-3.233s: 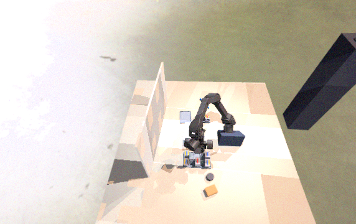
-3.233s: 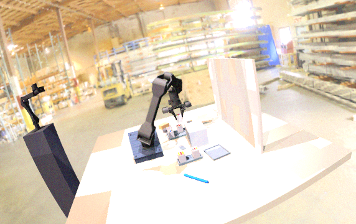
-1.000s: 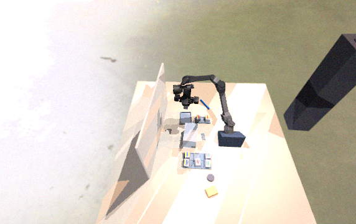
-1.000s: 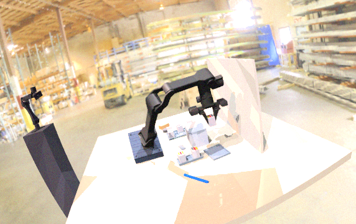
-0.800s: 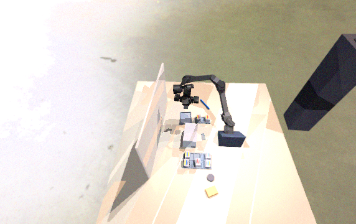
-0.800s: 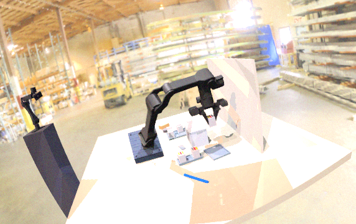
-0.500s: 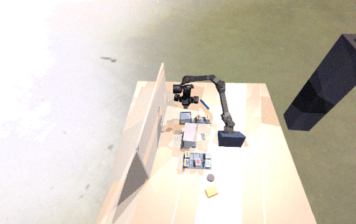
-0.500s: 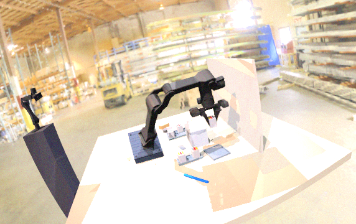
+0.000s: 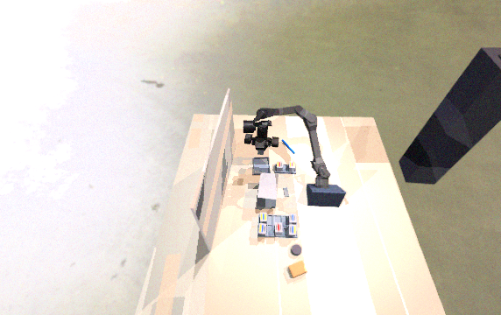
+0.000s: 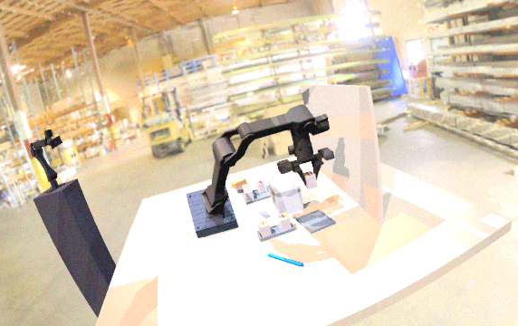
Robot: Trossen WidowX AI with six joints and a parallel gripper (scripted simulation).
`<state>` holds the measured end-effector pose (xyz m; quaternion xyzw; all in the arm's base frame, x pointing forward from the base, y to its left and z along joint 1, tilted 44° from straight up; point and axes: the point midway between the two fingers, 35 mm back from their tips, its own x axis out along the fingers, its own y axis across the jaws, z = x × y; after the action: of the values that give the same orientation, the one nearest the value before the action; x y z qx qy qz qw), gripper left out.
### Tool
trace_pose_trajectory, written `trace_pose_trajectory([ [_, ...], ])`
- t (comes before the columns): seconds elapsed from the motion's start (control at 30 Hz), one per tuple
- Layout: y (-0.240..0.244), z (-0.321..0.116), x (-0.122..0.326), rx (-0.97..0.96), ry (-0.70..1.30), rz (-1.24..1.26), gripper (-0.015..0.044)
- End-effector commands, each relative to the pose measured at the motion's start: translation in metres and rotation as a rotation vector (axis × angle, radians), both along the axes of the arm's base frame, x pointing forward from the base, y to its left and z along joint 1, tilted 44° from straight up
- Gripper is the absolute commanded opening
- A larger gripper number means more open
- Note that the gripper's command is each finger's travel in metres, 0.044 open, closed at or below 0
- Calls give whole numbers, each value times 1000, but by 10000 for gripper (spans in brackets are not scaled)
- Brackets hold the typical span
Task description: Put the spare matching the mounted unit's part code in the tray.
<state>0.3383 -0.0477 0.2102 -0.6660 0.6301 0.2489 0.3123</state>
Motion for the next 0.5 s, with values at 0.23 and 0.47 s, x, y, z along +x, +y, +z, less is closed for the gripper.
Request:
trace_pose_trajectory([
  [0.23, -6, -8, 2, -5, 8, 5, 0],
  [0.47, -10, -12, 3, -5, 9, 4, 0],
])
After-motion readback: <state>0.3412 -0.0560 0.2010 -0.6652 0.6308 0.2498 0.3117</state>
